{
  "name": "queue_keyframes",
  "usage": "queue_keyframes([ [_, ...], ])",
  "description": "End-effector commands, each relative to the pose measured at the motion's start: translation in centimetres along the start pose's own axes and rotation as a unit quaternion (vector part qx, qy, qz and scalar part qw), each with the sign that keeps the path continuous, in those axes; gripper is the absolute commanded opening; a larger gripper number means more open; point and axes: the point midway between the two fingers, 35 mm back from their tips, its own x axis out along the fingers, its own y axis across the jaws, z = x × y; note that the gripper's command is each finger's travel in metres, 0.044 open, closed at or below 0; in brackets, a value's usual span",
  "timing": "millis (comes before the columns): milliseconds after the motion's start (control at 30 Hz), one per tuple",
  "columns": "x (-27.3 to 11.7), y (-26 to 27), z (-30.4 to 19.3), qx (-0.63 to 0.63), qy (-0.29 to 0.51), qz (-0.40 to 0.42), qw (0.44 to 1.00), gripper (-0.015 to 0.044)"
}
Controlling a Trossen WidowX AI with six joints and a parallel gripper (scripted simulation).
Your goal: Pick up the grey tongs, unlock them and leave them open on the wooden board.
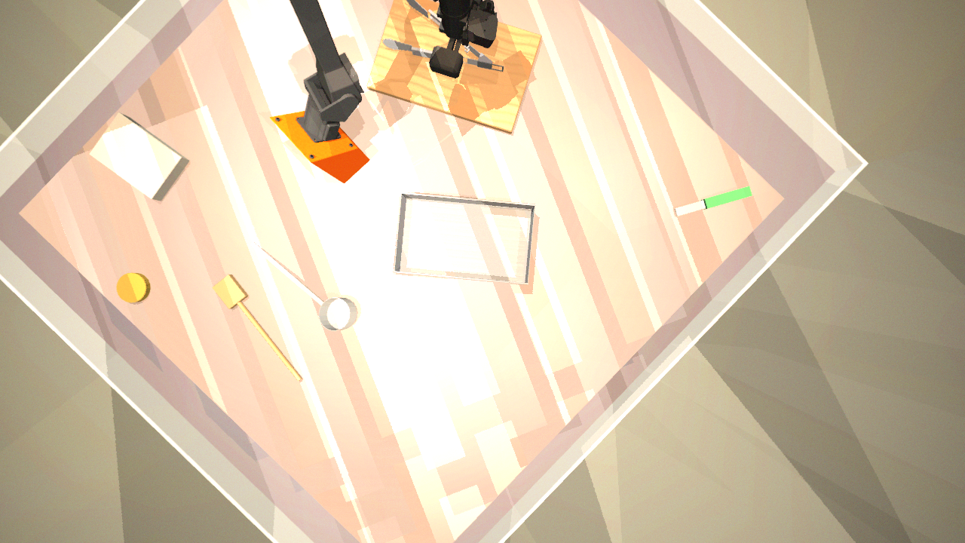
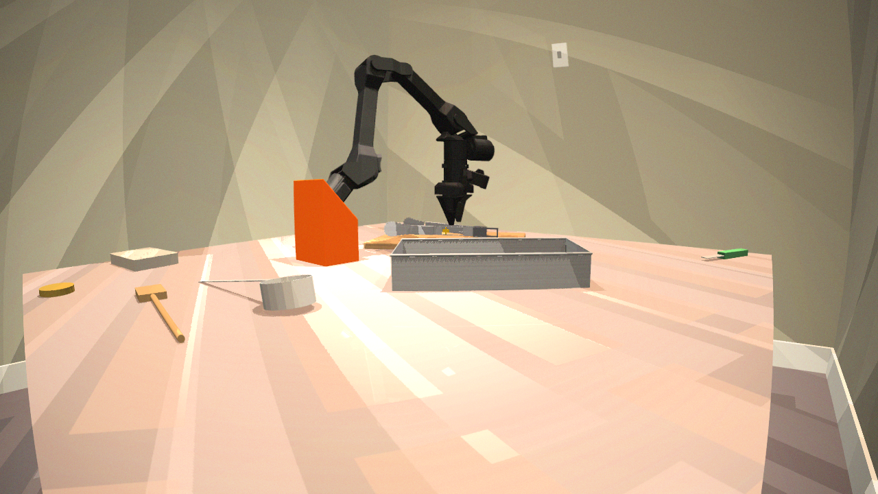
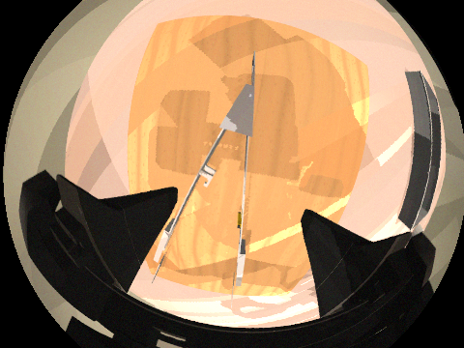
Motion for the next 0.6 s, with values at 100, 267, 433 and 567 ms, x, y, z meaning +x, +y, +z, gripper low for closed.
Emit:
queue_keyframes([
  [100,-3.2,0.8,5.0,-0.005,0.001,-0.008,1.000,0.0440],
  [267,-6.4,0.8,9.3,-0.006,-0.001,-0.010,1.000,0.0440],
  [433,-9.5,0.2,12.6,-0.004,-0.005,-0.004,1.000,0.0440],
  [567,-11.0,-0.1,14.0,-0.003,-0.008,0.001,1.000,0.0440],
])
